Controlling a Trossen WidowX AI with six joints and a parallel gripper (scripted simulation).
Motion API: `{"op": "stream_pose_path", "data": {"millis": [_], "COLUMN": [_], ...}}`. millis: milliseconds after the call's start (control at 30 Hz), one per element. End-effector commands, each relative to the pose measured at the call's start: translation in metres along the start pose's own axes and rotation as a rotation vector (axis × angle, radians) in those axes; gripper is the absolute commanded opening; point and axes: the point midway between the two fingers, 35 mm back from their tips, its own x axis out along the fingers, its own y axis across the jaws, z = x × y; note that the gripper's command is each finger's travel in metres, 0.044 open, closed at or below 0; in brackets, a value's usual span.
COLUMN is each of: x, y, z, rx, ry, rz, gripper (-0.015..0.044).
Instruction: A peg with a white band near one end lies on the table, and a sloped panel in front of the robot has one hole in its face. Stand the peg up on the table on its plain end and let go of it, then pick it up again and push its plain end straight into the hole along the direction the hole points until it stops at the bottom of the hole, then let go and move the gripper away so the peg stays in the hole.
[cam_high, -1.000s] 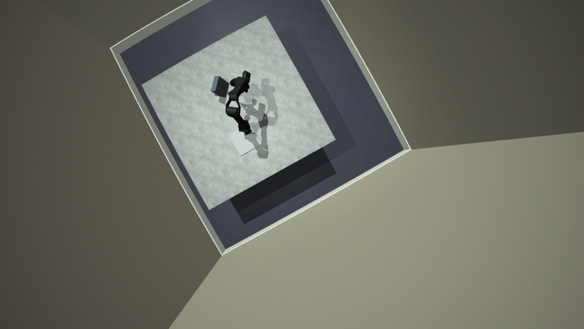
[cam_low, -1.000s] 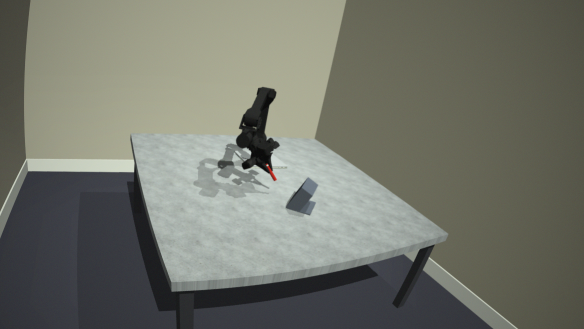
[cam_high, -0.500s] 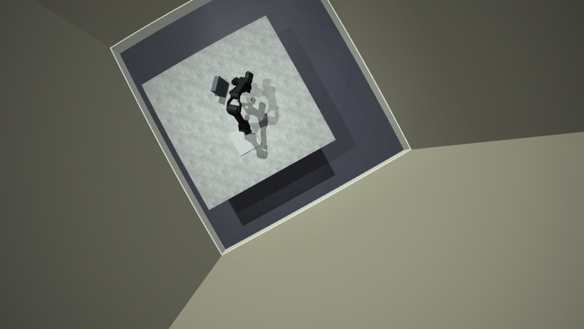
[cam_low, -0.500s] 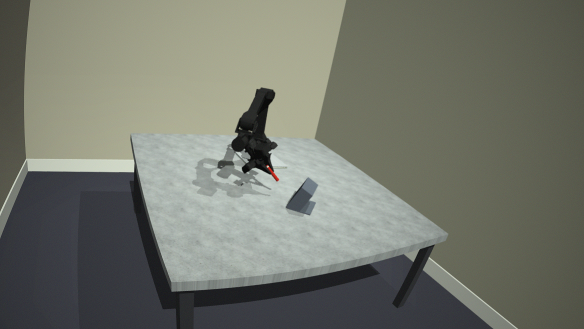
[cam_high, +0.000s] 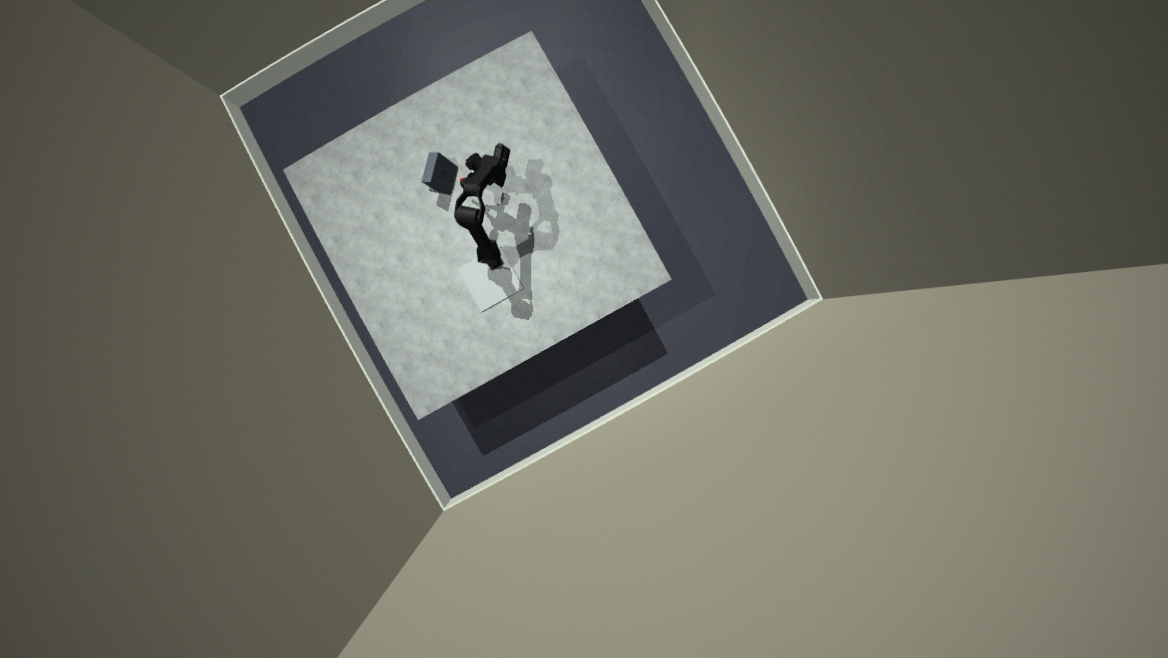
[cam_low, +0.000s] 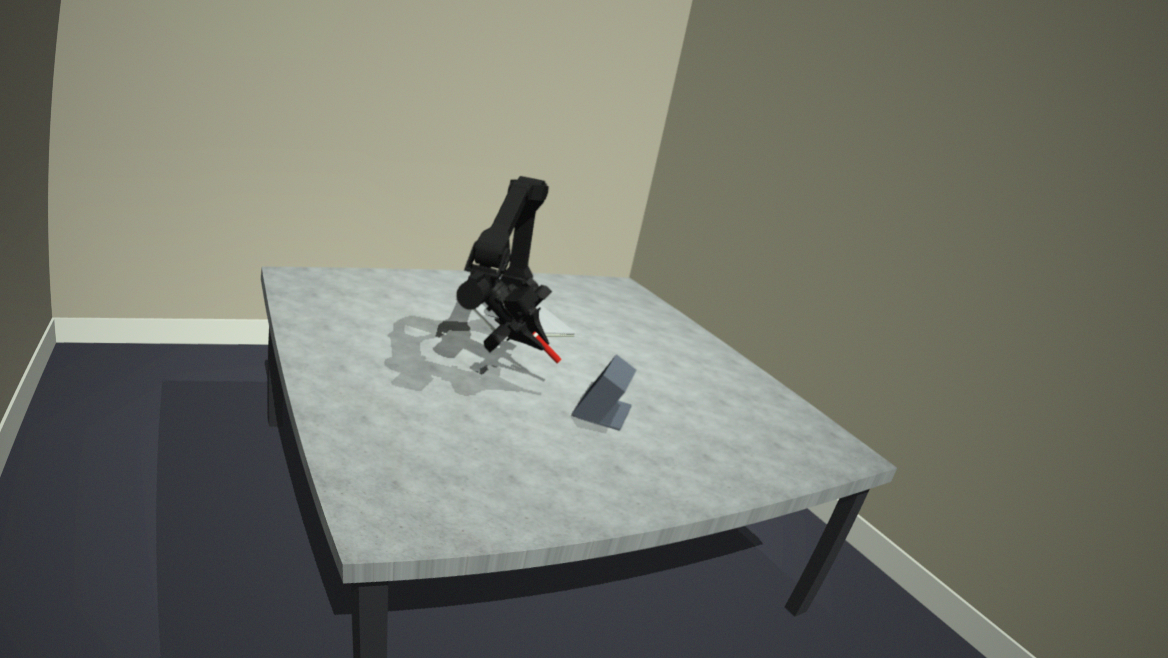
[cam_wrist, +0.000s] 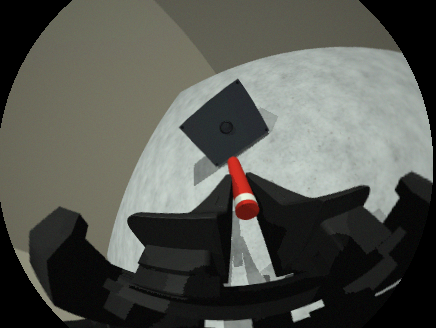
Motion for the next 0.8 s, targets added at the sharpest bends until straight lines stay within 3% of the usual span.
{"op": "stream_pose_path", "data": {"millis": [0,767], "x": [0.003,0.025], "y": [-0.001,-0.006], "z": [0.001,0.011], "rx": [0.003,-0.008], "ry": [-0.014,-0.086], "rz": [0.004,0.015], "gripper": [0.0000,0.0000]}}
